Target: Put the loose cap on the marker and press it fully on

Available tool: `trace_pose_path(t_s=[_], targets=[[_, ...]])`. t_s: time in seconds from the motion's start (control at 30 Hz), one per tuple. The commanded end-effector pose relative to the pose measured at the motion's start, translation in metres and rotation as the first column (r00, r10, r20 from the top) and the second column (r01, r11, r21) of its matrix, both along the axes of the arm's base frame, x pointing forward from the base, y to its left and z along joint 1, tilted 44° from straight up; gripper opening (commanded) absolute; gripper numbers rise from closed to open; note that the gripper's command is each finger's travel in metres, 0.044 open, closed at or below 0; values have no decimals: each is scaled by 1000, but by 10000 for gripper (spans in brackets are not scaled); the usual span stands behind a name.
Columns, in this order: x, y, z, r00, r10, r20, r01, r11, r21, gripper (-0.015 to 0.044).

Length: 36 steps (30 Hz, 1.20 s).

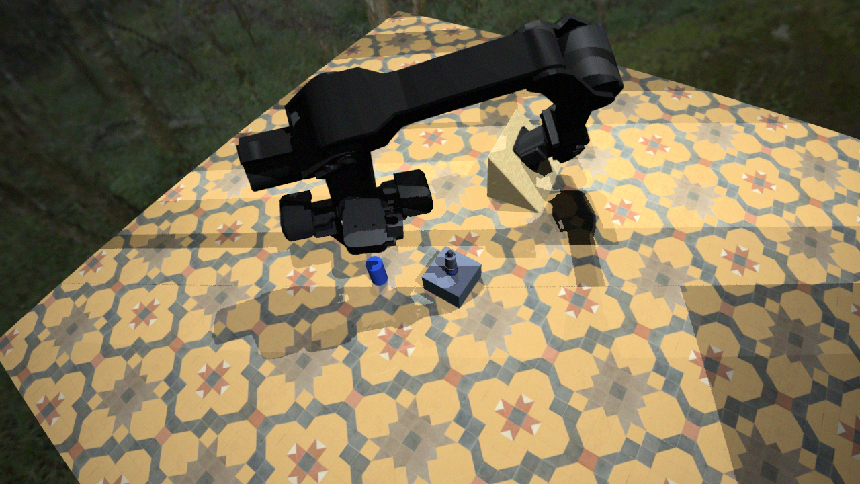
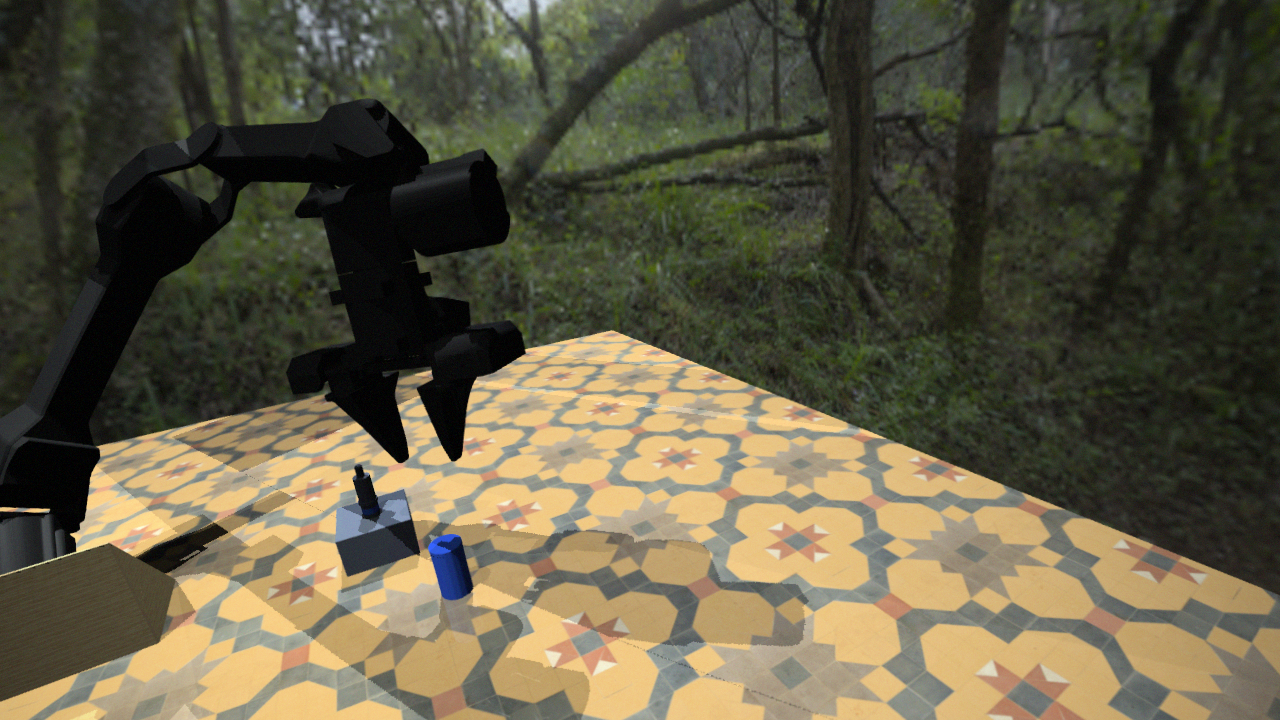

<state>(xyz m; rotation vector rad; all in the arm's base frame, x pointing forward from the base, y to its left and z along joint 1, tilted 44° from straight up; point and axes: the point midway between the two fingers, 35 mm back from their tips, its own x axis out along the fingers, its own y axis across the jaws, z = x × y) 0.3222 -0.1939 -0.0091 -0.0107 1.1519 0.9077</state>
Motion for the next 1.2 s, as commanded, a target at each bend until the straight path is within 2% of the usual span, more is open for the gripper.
trace_pose_path(t_s=[0.0,0.2,0.33,1.17], targets=[[-4,2,-12,995,-52,-83,60,994,90,241],[-3,3,-14,995,-53,-85,61,994,91,241],[-1,23,-37,995,-53,-84,61,994,92,241],[2,49,-66,995,-53,-83,61,994,93,241]])
